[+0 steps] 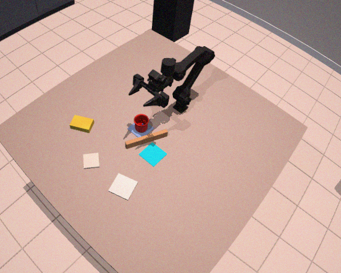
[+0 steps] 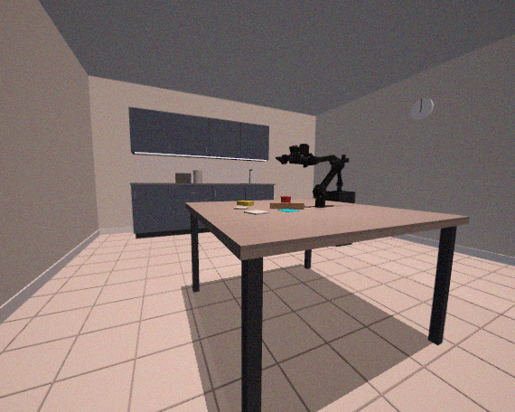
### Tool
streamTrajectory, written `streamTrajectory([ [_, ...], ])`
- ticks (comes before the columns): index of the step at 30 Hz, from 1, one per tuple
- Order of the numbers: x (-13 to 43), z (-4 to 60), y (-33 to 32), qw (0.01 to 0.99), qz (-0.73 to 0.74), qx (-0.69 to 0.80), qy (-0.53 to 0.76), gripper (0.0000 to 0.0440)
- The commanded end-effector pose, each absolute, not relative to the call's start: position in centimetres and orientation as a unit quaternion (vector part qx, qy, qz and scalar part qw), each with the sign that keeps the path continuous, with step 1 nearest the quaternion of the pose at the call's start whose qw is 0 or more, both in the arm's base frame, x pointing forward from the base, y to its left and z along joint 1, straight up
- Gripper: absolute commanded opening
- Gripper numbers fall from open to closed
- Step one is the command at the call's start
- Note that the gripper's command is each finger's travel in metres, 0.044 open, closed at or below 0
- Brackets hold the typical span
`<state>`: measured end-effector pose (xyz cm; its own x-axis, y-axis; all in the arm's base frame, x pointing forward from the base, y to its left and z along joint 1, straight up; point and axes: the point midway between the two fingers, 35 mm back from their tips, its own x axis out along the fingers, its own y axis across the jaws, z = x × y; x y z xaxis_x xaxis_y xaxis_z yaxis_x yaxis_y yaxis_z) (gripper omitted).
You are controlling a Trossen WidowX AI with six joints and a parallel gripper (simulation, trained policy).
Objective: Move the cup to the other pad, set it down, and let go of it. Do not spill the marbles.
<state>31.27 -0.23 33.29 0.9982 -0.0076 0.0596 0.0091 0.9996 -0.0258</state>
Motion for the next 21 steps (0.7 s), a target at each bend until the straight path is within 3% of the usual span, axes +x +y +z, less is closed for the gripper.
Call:
streamTrajectory([
  [1, 31.3, 33.2, -0.2, 1.000, -0.004, -0.010, -0.027, 0.0374],
  [12, 31.2, 31.5, 1.1, 0.999, 0.011, 0.031, 0.031, 0.0087],
  [13, 31.3, 31.3, 1.3, 0.999, 0.014, 0.035, 0.038, 0.0073],
  [21, 31.5, 30.2, 3.0, 0.992, 0.036, 0.073, 0.093, 0.0079],
])
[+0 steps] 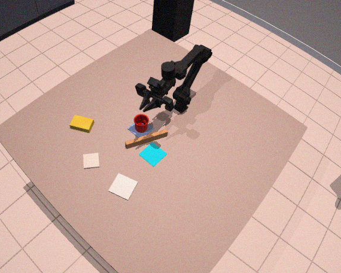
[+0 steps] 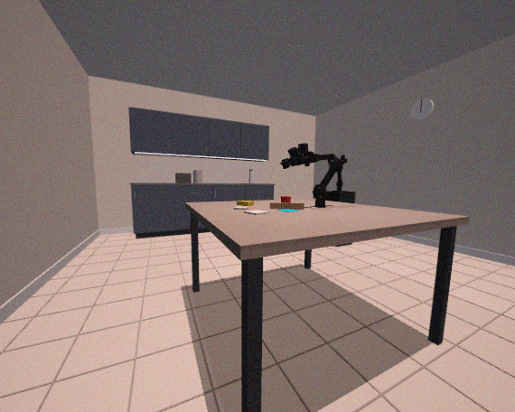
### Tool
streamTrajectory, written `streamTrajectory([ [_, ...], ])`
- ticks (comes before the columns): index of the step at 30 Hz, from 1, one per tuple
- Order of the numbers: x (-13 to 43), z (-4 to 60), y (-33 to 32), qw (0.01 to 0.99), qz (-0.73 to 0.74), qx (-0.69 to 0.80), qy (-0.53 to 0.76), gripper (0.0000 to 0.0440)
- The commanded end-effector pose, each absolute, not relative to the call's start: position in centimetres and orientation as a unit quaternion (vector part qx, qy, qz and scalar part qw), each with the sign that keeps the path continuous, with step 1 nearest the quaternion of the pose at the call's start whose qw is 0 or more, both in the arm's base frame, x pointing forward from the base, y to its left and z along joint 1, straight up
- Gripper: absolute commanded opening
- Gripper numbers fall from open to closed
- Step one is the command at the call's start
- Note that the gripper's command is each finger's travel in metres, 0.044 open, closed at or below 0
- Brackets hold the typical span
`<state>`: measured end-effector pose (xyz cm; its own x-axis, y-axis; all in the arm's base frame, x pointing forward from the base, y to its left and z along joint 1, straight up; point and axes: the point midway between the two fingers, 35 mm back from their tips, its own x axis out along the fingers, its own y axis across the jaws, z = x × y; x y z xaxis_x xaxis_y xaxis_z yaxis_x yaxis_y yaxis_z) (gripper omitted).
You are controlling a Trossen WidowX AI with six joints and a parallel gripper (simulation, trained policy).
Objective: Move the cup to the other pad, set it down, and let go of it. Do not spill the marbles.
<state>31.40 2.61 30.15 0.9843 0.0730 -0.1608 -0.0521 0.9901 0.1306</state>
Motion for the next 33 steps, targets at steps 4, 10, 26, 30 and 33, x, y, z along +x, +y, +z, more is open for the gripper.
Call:
streamTrajectory([
  [4, 31.5, 29.6, 3.8, 0.987, 0.043, 0.091, 0.122, 0.0078],
  [10, 31.6, 28.9, 4.8, 0.978, 0.047, 0.115, 0.166, 0.0073],
  [26, 31.3, 26.7, 6.5, 0.943, 0.034, 0.159, 0.289, 0.0074],
  [30, 31.2, 26.1, 6.8, 0.933, 0.026, 0.162, 0.320, 0.0077],
  [33, 31.1, 25.6, 6.9, 0.925, 0.020, 0.162, 0.343, 0.0079],
])
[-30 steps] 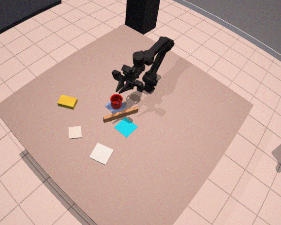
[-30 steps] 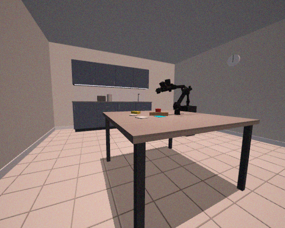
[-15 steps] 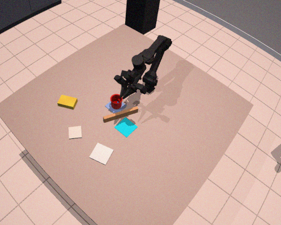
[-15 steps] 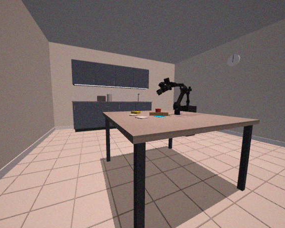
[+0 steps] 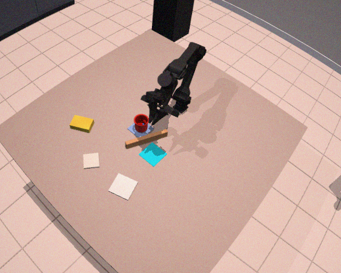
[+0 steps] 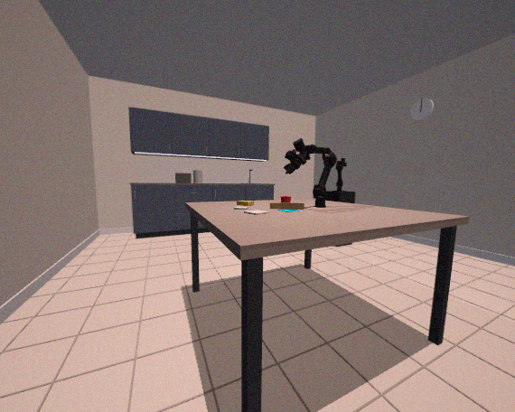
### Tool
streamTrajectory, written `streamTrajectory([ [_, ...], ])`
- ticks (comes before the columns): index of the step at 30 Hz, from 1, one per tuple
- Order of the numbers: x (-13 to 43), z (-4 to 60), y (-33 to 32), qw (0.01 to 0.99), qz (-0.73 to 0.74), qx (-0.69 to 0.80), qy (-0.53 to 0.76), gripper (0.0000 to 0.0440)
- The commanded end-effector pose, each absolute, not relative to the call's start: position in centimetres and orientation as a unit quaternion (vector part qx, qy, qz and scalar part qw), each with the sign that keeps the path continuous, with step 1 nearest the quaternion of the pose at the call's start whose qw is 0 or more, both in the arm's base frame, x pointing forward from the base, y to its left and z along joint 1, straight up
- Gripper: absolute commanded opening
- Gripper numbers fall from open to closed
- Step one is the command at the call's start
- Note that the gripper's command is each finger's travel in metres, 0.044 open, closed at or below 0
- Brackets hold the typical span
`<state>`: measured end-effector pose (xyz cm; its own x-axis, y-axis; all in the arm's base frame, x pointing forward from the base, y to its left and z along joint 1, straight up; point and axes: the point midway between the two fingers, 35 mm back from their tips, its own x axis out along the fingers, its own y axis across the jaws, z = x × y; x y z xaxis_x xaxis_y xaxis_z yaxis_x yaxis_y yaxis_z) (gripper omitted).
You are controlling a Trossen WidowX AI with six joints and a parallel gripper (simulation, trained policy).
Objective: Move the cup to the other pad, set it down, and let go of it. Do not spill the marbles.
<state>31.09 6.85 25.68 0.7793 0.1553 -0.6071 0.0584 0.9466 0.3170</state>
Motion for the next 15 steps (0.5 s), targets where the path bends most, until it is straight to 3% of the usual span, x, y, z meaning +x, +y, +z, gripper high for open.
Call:
streamTrajectory([
  [1, 31.0, 25.4, 7.0, 0.922, 0.018, 0.162, 0.350, 0.0080],
  [15, 30.2, 23.2, 6.8, 0.882, -0.012, 0.140, 0.450, 0.0100],
])
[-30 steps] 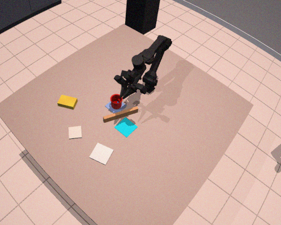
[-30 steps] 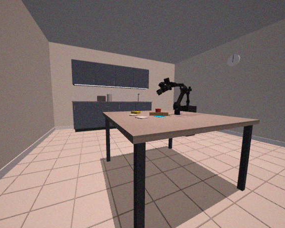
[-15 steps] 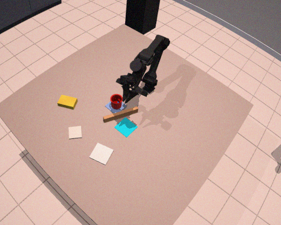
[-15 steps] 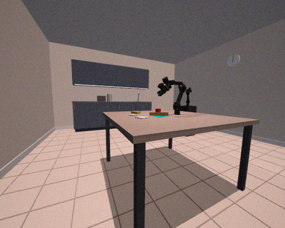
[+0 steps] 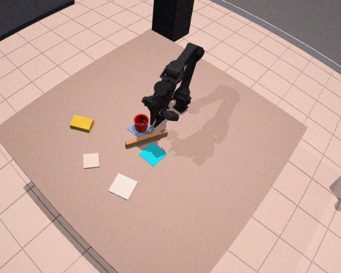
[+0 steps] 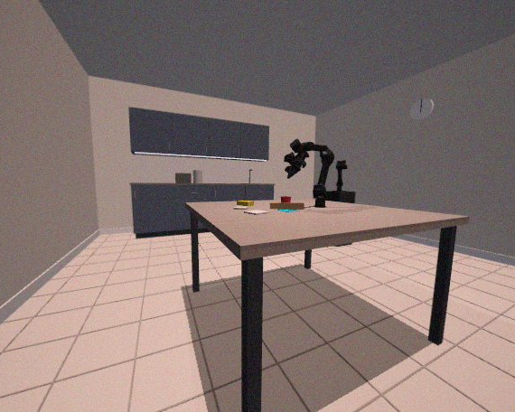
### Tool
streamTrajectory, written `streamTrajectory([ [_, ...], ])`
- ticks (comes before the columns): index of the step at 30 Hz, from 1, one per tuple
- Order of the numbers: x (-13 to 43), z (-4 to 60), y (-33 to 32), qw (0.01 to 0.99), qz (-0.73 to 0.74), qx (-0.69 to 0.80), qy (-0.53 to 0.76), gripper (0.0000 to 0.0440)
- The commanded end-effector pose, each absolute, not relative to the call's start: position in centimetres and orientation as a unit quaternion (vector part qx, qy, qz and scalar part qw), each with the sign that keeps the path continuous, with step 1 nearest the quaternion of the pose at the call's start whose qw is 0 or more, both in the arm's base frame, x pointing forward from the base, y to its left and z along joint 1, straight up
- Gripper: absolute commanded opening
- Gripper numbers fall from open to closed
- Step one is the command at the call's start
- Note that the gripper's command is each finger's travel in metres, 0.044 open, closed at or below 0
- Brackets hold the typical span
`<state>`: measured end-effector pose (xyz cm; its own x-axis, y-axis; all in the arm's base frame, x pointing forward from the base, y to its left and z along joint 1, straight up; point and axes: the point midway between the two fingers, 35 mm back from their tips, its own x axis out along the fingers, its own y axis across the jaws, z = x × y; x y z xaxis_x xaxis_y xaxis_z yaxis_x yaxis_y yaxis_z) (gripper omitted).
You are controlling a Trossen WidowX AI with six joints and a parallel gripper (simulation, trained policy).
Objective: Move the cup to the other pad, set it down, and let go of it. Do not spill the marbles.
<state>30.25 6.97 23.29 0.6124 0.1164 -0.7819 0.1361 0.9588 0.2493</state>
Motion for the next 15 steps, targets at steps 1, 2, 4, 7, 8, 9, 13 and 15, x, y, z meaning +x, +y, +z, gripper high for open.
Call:
streamTrajectory([
  [1, 30.1, 23.1, 6.8, 0.879, -0.014, 0.137, 0.457, 0.0101],
  [2, 30.1, 23.0, 6.8, 0.876, -0.016, 0.135, 0.463, 0.0102],
  [4, 29.9, 22.7, 6.7, 0.869, -0.020, 0.130, 0.477, 0.0105],
  [7, 29.7, 22.3, 6.5, 0.859, -0.026, 0.122, 0.496, 0.0108],
  [8, 29.6, 22.2, 6.4, 0.856, -0.027, 0.119, 0.502, 0.0109],
  [9, 29.5, 22.1, 6.3, 0.853, -0.029, 0.116, 0.509, 0.0110],
  [13, 29.2, 21.6, 5.9, 0.839, -0.036, 0.104, 0.533, 0.0112],
  [15, 29.0, 21.4, 5.7, 0.832, -0.039, 0.098, 0.545, 0.0113],
])
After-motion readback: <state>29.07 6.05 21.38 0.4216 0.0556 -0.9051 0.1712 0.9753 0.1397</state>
